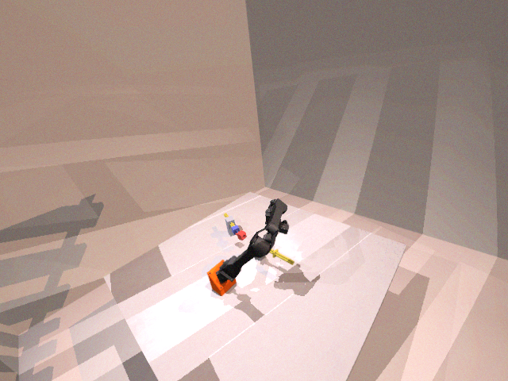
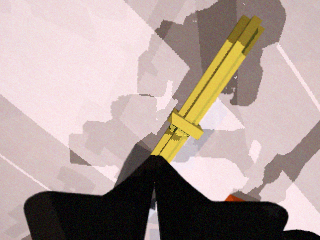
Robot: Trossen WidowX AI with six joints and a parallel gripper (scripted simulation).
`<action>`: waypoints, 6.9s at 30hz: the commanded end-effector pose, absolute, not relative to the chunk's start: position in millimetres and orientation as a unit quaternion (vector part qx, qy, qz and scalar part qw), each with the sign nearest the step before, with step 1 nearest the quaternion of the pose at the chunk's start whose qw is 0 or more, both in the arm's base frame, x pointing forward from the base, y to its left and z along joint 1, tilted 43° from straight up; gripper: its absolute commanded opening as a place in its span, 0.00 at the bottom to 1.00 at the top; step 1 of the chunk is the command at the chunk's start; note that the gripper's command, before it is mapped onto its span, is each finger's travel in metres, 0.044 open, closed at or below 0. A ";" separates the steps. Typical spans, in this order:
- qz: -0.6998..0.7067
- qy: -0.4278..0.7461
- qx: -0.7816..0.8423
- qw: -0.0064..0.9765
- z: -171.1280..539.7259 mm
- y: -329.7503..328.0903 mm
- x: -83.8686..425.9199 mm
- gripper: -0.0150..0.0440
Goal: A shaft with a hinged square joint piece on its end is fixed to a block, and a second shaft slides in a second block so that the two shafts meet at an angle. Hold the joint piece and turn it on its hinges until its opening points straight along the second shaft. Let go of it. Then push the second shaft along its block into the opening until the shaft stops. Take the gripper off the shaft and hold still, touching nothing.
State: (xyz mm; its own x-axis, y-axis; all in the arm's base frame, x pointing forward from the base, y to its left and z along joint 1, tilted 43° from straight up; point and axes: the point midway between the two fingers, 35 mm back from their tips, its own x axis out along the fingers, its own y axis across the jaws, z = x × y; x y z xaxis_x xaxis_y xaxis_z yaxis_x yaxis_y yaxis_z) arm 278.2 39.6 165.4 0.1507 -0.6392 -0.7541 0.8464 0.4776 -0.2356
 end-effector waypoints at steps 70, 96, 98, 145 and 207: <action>-0.590 0.286 0.275 0.704 184.5 -24.4 258.6 0.25; -0.479 0.338 0.364 0.724 200.3 72.0 252.0 1.00; -0.481 0.362 0.377 0.704 176.8 87.5 254.8 1.00; -0.377 0.553 0.079 0.739 237.0 -32.5 266.8 1.00; -0.620 0.295 0.263 0.678 164.4 -90.2 279.0 1.00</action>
State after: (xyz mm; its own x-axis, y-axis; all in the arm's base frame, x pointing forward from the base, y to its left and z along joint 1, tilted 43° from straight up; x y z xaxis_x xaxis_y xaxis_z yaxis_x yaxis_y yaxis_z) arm 279.3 -87.2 167.4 0.0561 -0.6833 -0.7280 0.9959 0.0906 -0.0083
